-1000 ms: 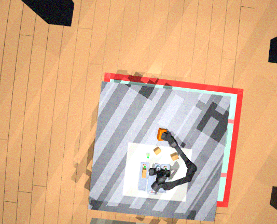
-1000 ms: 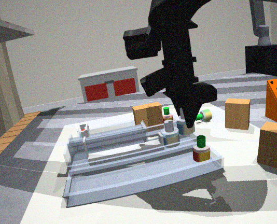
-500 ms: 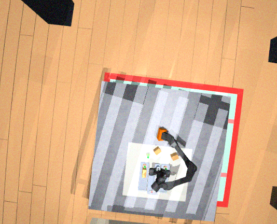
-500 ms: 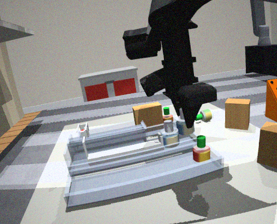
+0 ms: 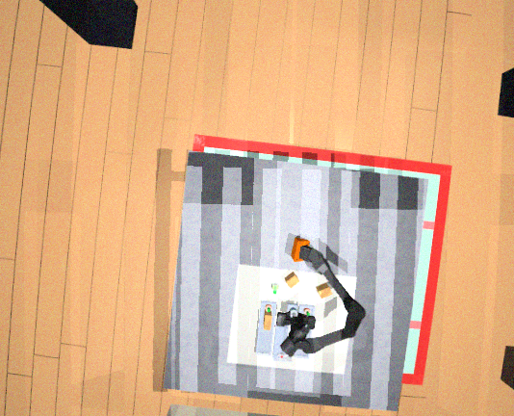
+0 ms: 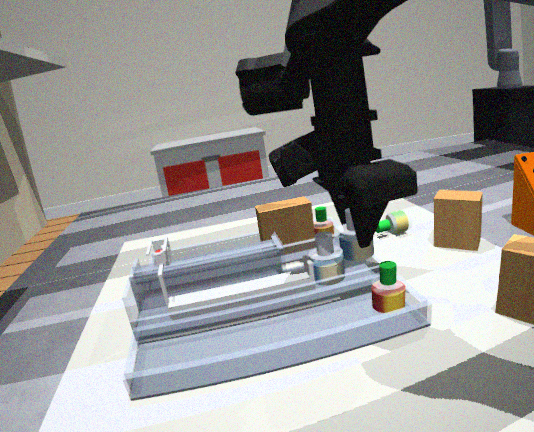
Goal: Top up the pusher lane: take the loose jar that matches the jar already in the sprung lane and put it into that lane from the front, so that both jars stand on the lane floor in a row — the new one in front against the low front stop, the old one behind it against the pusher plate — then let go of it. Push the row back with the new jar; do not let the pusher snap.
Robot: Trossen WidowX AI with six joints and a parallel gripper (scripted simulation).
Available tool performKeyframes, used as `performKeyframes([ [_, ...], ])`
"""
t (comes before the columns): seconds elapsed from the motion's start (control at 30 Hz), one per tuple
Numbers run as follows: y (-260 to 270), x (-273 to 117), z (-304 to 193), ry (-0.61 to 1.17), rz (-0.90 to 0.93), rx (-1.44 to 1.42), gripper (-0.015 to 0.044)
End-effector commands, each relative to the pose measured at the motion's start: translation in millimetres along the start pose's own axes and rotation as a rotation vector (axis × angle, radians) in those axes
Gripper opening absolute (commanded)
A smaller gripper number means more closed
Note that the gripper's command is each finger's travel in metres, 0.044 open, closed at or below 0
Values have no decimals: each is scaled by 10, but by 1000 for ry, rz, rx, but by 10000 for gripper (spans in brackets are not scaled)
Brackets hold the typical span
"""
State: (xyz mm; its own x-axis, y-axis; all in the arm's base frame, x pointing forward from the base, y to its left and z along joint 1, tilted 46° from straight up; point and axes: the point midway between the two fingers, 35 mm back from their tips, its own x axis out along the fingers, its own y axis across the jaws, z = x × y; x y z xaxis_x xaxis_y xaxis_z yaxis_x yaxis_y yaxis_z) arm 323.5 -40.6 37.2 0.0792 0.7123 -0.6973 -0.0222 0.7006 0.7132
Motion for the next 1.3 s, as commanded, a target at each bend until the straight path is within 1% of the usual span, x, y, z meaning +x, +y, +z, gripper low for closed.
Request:
performKeyframes([
  [0.0, 15, -33, 85, -27, 2, -16, 0],
  [1.27, 15, -1, 118, -27, 2, -16, 0],
])
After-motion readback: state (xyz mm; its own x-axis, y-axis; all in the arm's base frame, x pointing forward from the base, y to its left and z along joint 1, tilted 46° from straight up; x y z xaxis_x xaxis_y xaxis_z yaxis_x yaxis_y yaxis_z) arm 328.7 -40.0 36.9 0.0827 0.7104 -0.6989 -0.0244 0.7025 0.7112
